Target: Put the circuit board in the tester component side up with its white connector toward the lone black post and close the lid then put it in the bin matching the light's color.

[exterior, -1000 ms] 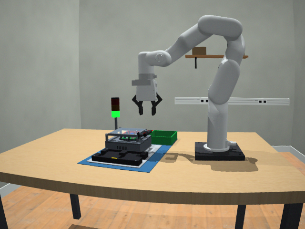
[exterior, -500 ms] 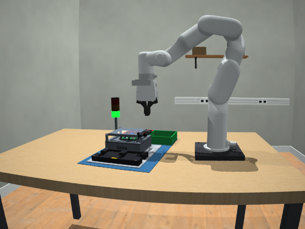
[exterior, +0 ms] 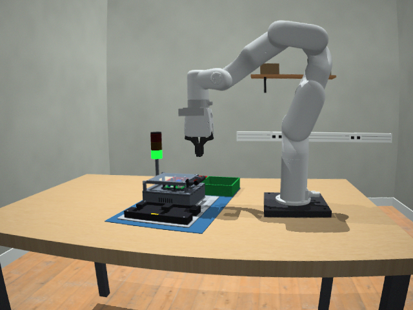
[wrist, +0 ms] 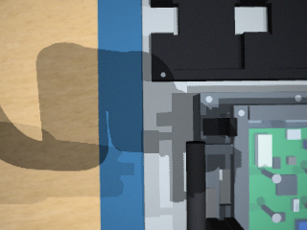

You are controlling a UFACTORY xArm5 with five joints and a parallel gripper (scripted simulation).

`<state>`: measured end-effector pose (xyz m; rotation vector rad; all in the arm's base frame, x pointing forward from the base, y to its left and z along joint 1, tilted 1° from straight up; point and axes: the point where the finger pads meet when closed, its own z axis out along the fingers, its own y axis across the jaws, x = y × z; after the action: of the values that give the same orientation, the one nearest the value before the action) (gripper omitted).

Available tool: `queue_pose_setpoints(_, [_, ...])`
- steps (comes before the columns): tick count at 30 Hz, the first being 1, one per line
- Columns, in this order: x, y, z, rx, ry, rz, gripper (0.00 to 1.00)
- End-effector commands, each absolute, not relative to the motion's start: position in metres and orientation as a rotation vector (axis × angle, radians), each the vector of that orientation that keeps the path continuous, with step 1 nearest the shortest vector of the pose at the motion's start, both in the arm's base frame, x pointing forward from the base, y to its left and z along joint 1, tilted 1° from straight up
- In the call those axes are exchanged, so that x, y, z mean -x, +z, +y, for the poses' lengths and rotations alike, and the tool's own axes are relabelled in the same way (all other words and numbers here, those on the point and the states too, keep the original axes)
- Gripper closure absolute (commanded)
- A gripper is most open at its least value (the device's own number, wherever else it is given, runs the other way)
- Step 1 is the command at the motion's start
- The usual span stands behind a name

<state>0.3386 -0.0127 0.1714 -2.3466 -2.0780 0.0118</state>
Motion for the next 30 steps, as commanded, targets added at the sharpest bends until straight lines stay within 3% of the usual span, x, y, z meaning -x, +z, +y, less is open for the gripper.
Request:
queue_pose_setpoints(1, [-0.3397, 0.1726, -0.0128, 2.348, 0.008, -2.08, 1.0])
queue_pose_setpoints(30, [-0.3397, 0.1823, -0.0129, 2.348, 0.008, -2.08, 1.0])
